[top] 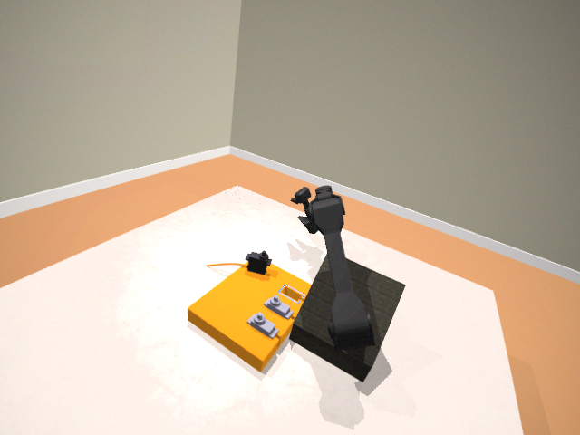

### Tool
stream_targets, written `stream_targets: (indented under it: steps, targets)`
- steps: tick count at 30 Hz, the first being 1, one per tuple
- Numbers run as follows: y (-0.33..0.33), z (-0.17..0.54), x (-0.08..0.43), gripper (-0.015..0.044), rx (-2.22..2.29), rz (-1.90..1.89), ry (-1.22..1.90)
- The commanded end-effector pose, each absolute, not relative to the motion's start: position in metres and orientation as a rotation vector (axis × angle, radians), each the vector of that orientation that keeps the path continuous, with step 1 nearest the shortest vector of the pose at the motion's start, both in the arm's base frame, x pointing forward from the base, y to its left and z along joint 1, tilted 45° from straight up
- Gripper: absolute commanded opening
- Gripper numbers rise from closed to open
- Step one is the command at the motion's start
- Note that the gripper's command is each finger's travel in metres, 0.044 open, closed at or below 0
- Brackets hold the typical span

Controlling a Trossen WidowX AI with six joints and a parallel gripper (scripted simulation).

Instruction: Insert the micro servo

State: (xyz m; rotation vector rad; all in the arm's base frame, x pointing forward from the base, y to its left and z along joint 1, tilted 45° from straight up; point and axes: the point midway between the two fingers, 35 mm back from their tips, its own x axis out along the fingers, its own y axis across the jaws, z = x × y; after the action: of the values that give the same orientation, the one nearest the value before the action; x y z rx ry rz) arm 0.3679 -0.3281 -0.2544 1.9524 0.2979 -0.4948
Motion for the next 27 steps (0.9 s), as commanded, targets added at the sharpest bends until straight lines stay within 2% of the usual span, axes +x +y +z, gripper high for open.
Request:
stream_targets:
  steps: [1,2,27]
  targets:
    - [-0.328,-0.254,0.368,0.0426,1.957,-0.497,0.301]
    - [-0.327,-0.254,0.369,0.0440,1.966,-0.502,0.307]
    - [-0.250,-0.183,0.403,0.0440,2.455,-1.032,0.799]
